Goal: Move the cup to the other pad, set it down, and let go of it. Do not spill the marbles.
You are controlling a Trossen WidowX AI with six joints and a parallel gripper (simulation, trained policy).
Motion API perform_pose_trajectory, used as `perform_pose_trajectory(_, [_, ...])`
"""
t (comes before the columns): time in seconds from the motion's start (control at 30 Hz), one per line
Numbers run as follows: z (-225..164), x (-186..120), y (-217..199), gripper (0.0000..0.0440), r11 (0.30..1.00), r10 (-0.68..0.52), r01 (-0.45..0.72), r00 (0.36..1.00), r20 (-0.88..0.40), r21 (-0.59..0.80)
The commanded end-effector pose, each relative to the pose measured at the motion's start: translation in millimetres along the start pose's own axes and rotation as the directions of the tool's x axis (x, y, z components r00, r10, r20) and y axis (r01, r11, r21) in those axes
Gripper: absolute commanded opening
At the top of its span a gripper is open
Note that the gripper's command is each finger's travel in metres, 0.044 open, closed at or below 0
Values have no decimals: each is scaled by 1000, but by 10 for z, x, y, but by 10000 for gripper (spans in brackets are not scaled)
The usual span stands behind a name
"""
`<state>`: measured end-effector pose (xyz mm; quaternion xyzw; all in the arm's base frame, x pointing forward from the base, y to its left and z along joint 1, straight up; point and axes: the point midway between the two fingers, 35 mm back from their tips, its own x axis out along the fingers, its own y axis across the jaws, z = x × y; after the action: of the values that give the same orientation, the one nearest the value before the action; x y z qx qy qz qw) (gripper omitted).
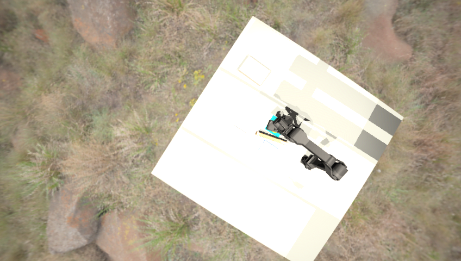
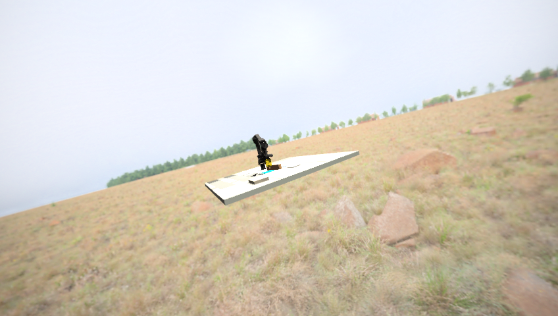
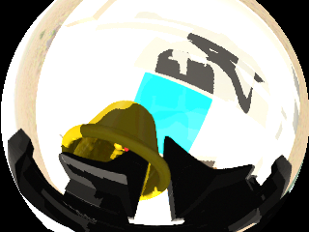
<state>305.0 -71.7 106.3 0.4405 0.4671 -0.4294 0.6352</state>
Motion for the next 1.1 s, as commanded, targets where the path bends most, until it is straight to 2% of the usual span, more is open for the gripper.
perform_pose_trajectory(0.0, [9, 105, -72, 9, 1000, -13, 13, 1000, 3, 7])
perform_pose_trajectory(0.4, [4, 322, -268, 61, 999, -39, 39, 999, 2, 33])
perform_pose_trajectory(0.63, [79, 292, -228, 165, 998, 16, -17, 1000, 18, 60])
perform_pose_trajectory(0.73, [111, 243, -208, 161, 997, 43, -45, 999, 25, 67])
perform_pose_trajectory(1.07, [94, 69, -284, 196, 993, 87, -88, 996, 11, 79])
